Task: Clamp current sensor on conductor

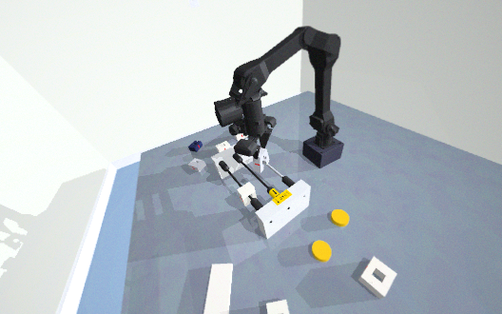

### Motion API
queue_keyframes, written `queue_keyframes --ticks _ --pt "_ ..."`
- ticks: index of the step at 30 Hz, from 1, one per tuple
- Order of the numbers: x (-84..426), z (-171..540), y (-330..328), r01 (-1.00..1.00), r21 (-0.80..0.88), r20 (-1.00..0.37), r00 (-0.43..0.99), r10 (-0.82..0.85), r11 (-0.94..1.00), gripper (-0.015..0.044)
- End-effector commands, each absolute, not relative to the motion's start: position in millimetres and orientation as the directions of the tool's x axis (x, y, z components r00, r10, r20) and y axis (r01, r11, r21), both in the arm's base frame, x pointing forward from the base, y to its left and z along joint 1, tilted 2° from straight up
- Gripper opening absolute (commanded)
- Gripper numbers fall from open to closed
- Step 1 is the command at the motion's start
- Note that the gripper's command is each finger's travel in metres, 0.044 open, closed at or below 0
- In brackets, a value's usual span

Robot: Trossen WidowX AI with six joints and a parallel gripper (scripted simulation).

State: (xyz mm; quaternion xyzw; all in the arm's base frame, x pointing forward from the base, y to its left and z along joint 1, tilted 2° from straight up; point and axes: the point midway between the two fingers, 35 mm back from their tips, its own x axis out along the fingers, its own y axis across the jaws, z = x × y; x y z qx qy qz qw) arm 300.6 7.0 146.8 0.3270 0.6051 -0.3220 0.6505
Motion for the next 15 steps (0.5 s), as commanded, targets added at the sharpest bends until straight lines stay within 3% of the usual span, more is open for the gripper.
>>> queue_keyframes --ticks 1,9,15 --pt "314.4 144.1 5.6 0.893 0.044 -0.998 0.059 -0.020 0.448 0.0000" --pt "335.8 139.7 2.3 0.982 0.057 -0.998 0.061 -0.021 0.178 0.0000" --pt "337.7 138.5 2.0 0.986 0.057 -0.998 0.061 -0.021 0.154 0.0000"
